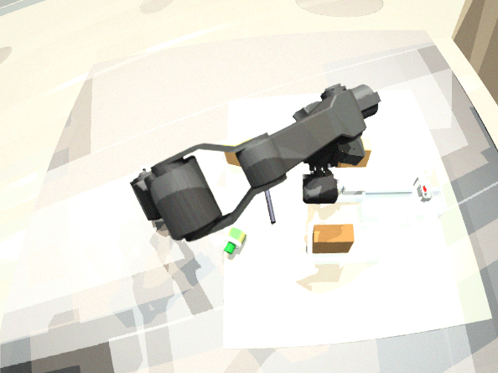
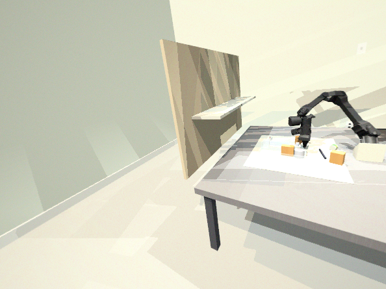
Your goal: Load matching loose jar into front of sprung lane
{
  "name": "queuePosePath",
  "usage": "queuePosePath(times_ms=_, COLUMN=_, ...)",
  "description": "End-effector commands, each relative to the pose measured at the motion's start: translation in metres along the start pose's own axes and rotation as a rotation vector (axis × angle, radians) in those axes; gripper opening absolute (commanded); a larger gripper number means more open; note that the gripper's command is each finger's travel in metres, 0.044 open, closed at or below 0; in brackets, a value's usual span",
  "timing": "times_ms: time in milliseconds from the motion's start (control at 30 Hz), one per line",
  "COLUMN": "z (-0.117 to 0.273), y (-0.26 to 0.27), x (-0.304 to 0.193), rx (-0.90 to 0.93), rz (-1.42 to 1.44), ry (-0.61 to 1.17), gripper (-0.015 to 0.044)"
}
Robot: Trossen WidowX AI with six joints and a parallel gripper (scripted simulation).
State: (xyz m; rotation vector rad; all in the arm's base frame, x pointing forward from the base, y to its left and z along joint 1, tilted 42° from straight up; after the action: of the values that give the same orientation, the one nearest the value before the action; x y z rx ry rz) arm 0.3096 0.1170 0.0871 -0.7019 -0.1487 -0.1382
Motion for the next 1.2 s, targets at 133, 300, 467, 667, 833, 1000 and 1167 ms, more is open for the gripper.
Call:
queuePosePath(times_ms=133, z=0.0, y=0.0, x=0.008, rx=-0.005, rz=-0.007, ry=-0.015, gripper=0.0)
queuePosePath(times_ms=300, z=0.0, y=0.0, x=0.01, rx=-0.005, rz=-0.007, ry=-0.015, gripper=0.0)
queuePosePath(times_ms=467, z=0.001, y=0.0, x=0.012, rx=-0.005, rz=-0.007, ry=-0.015, gripper=0.0)
queuePosePath(times_ms=667, z=0.001, y=0.0, x=0.014, rx=-0.005, rz=-0.007, ry=-0.015, gripper=0.0)
queuePosePath(times_ms=833, z=0.002, y=0.0, x=0.016, rx=-0.005, rz=-0.007, ry=-0.015, gripper=0.0)
queuePosePath(times_ms=1000, z=0.002, y=0.0, x=0.018, rx=-0.006, rz=-0.007, ry=-0.016, gripper=0.0)
queuePosePath(times_ms=1167, z=0.003, y=0.0, x=0.019, rx=-0.006, rz=-0.007, ry=-0.016, gripper=0.0)
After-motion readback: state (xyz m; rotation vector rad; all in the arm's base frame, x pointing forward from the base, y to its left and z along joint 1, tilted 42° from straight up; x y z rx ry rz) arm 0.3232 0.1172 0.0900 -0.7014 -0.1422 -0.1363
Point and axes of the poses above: the point midway between the two fingers, 35 mm back from their tips, its own z axis back along the fingers, its own y axis across the jaws, x = y × z, the point moved 10 cm from there along z, back along the fingers, and after that the axes turned 10 degrees about -z, right-handed, at the moved point
